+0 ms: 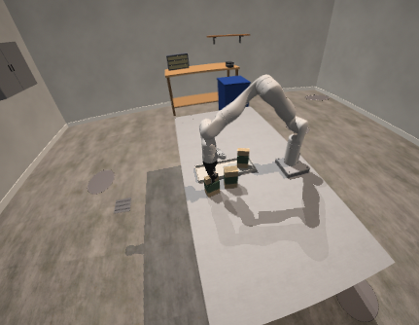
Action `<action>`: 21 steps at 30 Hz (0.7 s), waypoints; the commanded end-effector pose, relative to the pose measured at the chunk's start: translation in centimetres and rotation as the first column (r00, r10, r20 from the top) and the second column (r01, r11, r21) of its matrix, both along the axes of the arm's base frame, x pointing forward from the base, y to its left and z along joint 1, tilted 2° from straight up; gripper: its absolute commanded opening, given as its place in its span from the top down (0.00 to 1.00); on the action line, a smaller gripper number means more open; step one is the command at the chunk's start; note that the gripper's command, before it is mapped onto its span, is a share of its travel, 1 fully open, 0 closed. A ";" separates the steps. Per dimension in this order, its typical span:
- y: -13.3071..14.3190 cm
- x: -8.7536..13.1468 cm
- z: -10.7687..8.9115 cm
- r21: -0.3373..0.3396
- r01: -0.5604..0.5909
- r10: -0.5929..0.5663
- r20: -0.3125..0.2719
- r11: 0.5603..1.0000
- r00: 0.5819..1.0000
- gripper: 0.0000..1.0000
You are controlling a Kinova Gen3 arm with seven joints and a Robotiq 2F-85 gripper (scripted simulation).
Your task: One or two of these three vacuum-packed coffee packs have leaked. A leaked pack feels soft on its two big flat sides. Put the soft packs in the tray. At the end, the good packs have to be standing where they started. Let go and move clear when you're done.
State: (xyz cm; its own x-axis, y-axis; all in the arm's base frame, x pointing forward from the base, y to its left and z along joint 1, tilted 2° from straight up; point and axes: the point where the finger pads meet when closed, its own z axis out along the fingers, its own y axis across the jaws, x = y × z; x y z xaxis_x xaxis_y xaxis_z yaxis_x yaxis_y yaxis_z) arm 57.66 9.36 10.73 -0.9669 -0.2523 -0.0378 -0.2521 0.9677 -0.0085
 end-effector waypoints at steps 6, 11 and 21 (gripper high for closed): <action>0.0 0.0 -0.1 0.000 0.000 0.000 -0.001 1.000 1.000 0.73; 0.0 0.0 -0.1 0.000 0.000 0.000 -0.001 1.000 1.000 0.73; 0.0 0.0 0.1 0.000 0.000 0.000 -0.001 1.000 1.000 0.73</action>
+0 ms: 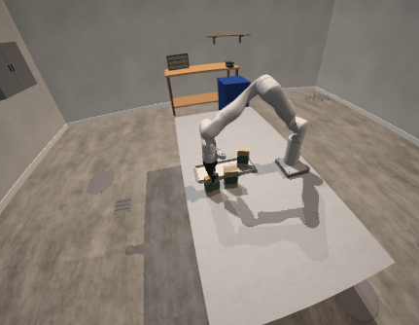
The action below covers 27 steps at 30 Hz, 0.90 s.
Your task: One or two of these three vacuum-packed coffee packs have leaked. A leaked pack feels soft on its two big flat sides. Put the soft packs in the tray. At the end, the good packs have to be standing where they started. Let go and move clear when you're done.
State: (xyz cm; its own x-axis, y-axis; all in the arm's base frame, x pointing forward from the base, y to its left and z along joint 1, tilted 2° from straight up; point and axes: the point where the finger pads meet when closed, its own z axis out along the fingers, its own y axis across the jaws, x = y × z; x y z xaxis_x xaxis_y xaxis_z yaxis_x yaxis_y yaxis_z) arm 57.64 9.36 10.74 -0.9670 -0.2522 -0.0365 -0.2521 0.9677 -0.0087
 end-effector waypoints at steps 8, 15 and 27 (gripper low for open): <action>0.0 -0.1 1.6 0.000 0.000 0.000 0.000 1.000 1.000 0.73; 0.0 -0.2 4.0 0.000 0.000 0.000 0.000 1.000 1.000 0.73; 0.0 -0.2 5.4 0.000 0.000 0.000 0.000 1.000 1.000 0.73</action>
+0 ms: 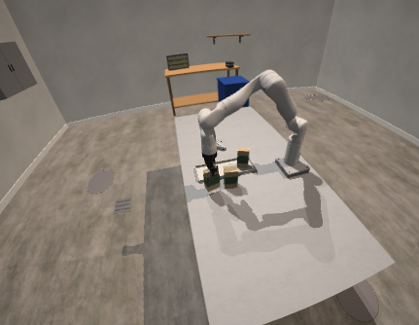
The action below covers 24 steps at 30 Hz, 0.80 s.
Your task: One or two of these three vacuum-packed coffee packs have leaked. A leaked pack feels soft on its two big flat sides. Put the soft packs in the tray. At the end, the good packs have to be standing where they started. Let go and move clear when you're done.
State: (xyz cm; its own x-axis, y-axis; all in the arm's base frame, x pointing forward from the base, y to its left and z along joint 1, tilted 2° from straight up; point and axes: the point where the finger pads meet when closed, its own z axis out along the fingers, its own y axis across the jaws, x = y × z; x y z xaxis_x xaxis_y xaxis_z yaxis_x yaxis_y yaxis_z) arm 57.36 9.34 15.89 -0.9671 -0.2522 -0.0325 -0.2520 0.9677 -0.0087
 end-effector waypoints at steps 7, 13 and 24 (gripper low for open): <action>0.0 0.1 0.2 0.001 0.000 0.000 0.004 1.000 1.000 0.73; 0.0 0.1 0.2 0.001 0.000 0.000 0.004 1.000 1.000 0.73; -2.6 0.1 0.2 0.001 0.000 0.000 0.004 1.000 1.000 0.73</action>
